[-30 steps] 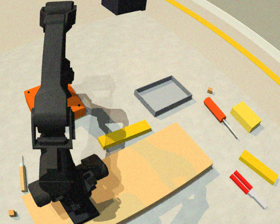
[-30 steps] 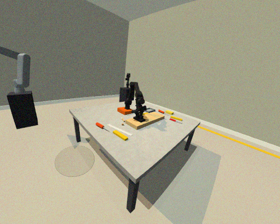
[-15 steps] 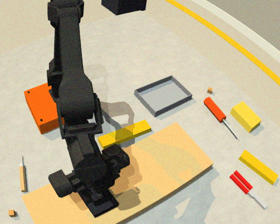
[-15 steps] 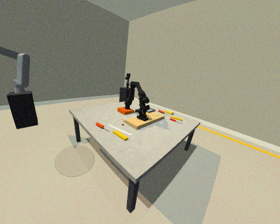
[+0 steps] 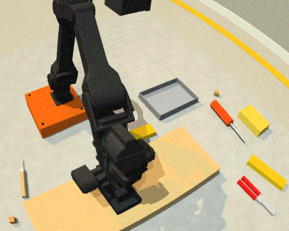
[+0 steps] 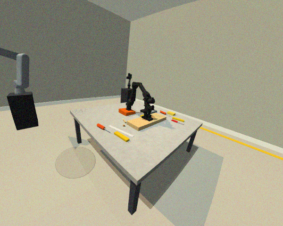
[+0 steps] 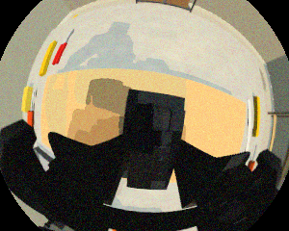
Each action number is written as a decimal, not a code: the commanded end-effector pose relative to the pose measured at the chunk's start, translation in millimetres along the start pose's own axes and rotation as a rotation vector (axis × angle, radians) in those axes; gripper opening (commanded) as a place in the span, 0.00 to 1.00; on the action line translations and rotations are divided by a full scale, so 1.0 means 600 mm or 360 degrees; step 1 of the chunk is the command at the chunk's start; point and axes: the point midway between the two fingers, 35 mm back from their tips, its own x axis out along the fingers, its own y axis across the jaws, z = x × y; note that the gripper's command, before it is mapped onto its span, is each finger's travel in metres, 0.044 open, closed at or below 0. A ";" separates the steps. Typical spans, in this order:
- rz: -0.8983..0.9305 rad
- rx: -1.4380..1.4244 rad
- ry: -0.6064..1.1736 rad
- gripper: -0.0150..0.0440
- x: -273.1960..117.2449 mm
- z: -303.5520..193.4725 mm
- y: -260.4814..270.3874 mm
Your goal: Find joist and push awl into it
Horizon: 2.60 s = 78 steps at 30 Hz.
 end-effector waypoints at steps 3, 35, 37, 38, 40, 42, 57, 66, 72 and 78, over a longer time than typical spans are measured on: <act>0.0005 0.0003 0.0002 0.25 0.001 -0.003 0.042; 0.0023 0.0009 0.0002 0.25 -0.002 -0.002 0.241; 0.0024 0.0009 0.0002 0.25 -0.002 -0.001 0.253; 0.0024 0.0009 0.0002 0.25 -0.002 -0.001 0.260; 0.0026 0.0010 0.0002 0.25 -0.002 -0.001 0.272; 0.0027 0.0010 0.0003 0.25 -0.003 -0.001 0.284; 0.0034 0.0013 0.0003 0.25 -0.005 0.000 0.370; 0.0032 0.0006 0.0001 0.25 -0.005 -0.001 0.362; 0.0033 0.0012 0.0003 0.25 -0.005 0.000 0.354; 0.0030 0.0011 0.0003 0.25 -0.003 -0.001 0.317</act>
